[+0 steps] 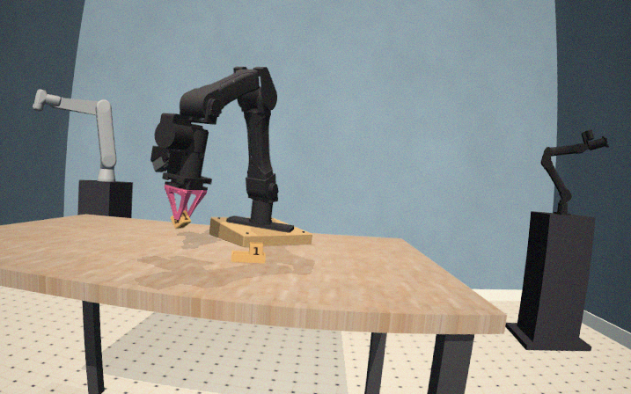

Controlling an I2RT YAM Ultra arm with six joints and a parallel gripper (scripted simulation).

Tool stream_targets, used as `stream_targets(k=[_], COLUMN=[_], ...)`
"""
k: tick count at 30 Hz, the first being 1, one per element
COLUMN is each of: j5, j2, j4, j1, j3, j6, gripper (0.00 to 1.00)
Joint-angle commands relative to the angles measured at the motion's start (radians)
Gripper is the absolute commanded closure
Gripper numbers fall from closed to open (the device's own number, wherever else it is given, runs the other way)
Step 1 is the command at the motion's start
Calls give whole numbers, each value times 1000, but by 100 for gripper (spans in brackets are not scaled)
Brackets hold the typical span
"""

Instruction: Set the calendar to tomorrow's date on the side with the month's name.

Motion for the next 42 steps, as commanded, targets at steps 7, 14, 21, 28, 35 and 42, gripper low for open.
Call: stream_targets(k=[7,14,21,28,35,42], j5=[-157,-272,-405,-450,-585,-663], j2=[-39,19,44,60,118,117], j4=[3,-29,-50,-63,-115,-144], j1=[-74,-132,-199,-221,-285,-315], j3=[-7,35,47,55,84,101], j6=[-91,-155,-229,-258,-352,-406], gripper=[74,74,74,74,74,74])
